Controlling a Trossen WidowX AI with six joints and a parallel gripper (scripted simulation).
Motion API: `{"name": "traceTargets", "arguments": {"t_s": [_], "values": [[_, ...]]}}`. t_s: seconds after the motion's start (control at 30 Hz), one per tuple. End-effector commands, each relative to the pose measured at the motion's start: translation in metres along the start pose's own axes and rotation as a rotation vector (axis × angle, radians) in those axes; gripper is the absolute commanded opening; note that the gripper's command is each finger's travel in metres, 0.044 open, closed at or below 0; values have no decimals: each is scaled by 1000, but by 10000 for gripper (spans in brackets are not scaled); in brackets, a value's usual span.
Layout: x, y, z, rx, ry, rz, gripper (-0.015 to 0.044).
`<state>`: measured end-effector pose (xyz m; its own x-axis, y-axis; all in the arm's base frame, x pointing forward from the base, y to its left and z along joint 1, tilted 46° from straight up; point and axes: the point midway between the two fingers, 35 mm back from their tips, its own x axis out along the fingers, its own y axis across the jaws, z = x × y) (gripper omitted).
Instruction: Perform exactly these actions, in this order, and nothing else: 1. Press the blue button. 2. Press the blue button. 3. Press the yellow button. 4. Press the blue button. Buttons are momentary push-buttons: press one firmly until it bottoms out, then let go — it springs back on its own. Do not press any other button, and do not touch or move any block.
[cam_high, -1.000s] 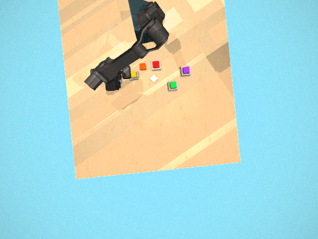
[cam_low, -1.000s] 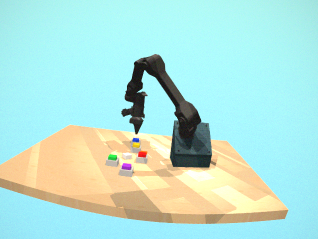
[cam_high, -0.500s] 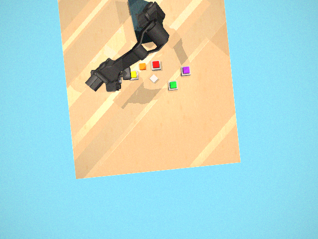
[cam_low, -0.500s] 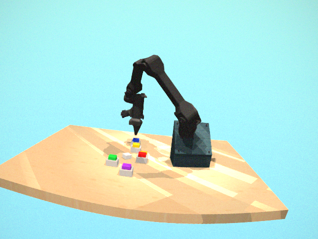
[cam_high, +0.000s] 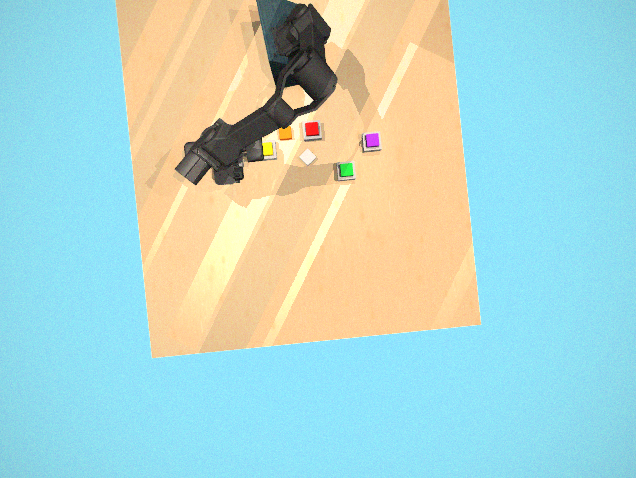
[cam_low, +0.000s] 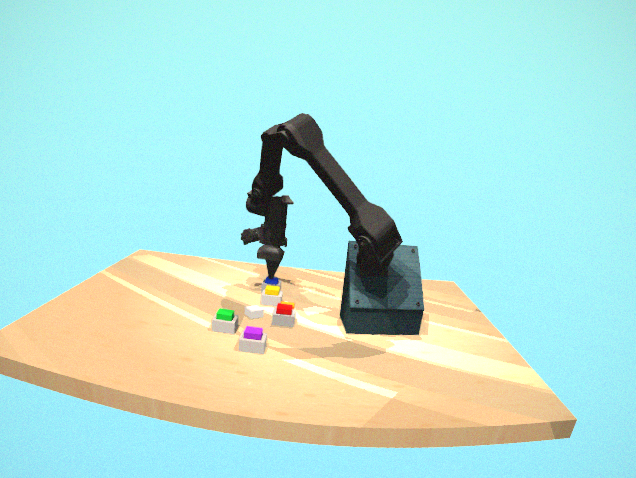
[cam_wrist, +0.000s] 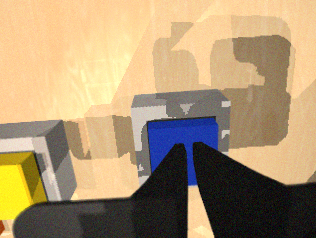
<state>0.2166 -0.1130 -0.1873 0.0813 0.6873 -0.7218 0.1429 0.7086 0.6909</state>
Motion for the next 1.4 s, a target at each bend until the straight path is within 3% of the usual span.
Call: {"name": "traceTargets", "arguments": {"t_s": [0.0, 0.57, 0.73, 1.37], "values": [[5, 2, -3, 11, 3, 11, 20], [5, 2, -3, 11, 3, 11, 20], [-30, 1, -3, 12, 3, 9, 20], [-9, 1, -3, 12, 3, 10, 20]]}}
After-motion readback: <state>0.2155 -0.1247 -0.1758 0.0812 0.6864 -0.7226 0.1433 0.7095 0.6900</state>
